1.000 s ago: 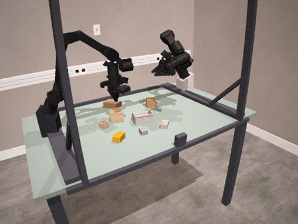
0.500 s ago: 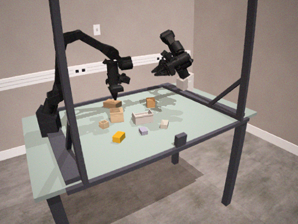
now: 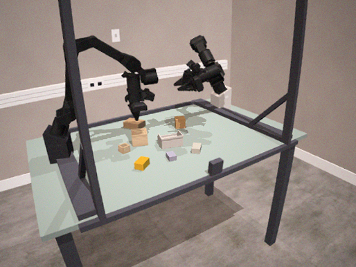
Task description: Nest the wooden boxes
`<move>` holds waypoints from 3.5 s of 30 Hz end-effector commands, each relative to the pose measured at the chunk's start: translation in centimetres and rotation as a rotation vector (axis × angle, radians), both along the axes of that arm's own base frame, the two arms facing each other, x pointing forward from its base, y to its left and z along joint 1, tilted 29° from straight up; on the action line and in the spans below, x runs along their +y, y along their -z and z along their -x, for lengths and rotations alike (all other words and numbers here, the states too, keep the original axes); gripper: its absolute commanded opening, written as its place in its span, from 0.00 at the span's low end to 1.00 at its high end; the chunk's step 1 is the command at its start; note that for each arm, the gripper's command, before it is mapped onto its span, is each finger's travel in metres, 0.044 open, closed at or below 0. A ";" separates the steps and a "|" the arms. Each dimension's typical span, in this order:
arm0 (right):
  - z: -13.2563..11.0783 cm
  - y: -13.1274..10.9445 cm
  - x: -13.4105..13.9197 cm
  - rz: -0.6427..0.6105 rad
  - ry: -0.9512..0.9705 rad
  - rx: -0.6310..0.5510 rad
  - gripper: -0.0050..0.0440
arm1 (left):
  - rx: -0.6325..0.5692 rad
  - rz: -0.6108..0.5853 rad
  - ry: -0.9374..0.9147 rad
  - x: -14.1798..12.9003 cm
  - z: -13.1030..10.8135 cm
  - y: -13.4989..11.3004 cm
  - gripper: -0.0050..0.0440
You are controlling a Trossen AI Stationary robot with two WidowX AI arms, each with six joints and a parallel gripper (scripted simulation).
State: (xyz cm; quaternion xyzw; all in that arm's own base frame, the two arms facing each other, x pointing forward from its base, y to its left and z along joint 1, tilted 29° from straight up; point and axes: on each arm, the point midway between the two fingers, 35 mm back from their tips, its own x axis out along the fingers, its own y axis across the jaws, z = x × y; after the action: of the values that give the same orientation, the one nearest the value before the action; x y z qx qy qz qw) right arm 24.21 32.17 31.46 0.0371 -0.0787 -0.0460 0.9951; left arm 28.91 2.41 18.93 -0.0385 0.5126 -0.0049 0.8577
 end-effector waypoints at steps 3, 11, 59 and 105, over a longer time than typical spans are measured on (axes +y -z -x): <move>-1.7 -2.6 -1.4 0.000 -0.021 -0.027 0.92 | -0.020 0.008 -0.023 -0.5 0.4 -0.1 0.00; -3.8 -3.5 -2.5 0.069 -0.047 -0.031 0.92 | -0.017 0.024 -0.051 -1.1 0.6 0.6 0.00; -4.3 7.2 -20.8 0.163 -0.239 0.811 0.92 | -0.003 0.155 -0.281 -5.2 3.4 5.9 0.00; 4.0 11.3 -26.0 -0.050 -0.174 1.206 0.92 | 0.002 0.192 -0.342 -6.4 1.8 11.4 0.25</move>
State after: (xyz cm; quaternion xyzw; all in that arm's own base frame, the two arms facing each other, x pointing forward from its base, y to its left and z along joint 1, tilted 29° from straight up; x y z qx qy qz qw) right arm 20.34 6.19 19.74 0.0299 0.5087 0.0191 0.8602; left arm 26.74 -3.92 7.14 -0.2045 0.5041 0.0949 0.8337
